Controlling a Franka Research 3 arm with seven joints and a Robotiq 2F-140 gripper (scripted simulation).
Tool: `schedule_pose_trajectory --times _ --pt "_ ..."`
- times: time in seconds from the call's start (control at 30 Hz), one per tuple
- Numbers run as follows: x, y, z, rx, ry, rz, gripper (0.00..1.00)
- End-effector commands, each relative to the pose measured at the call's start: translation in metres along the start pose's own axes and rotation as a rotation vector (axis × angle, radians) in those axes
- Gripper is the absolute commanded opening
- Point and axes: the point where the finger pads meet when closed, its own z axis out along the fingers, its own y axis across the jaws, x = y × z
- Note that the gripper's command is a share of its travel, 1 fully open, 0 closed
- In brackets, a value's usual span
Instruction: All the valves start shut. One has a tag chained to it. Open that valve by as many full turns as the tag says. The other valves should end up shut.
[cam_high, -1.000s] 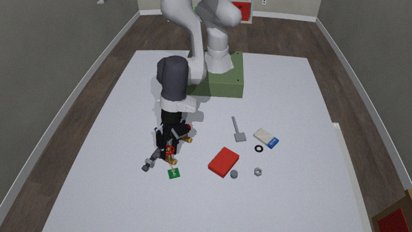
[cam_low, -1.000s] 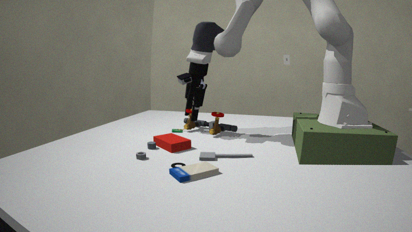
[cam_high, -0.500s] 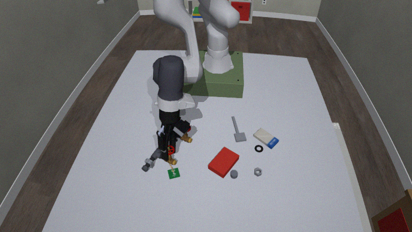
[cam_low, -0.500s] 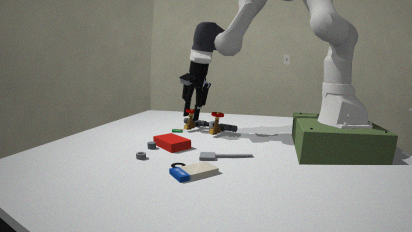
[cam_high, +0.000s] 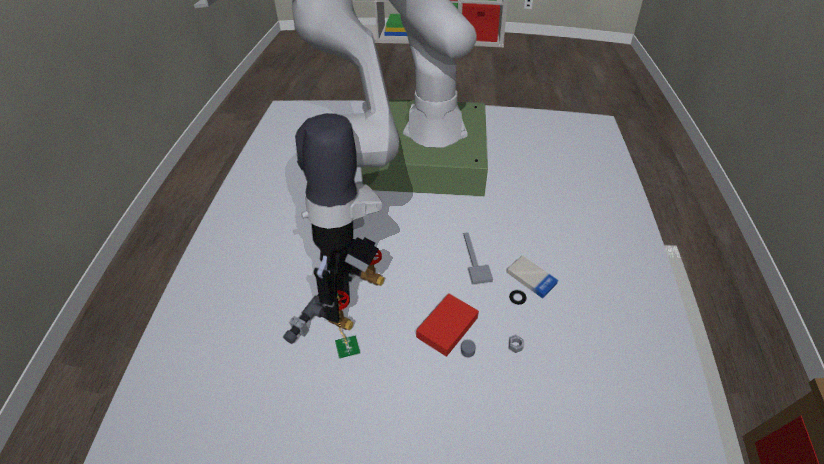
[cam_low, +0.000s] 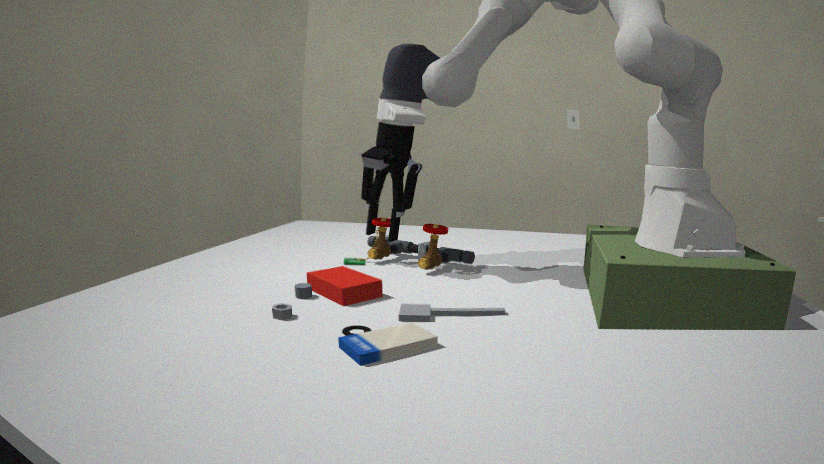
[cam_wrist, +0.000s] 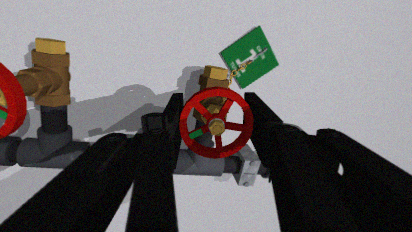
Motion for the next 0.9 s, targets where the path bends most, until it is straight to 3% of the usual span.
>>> schedule_pose_trajectory --times 0.0,0.37,0.4,0.87 --pt "-0.0004 -0.0001 -0.0012 0.022 0.004 -0.100 0.10" --pt "-0.0004 -0.0001 -0.0012 0.022 0.004 -0.100 0.10" --pt "-0.0004 -0.0001 -0.0012 0.022 0.004 -0.100 1.00" --pt "-0.0004 -0.0001 -0.0012 0.022 0.004 -0.100 1.00"
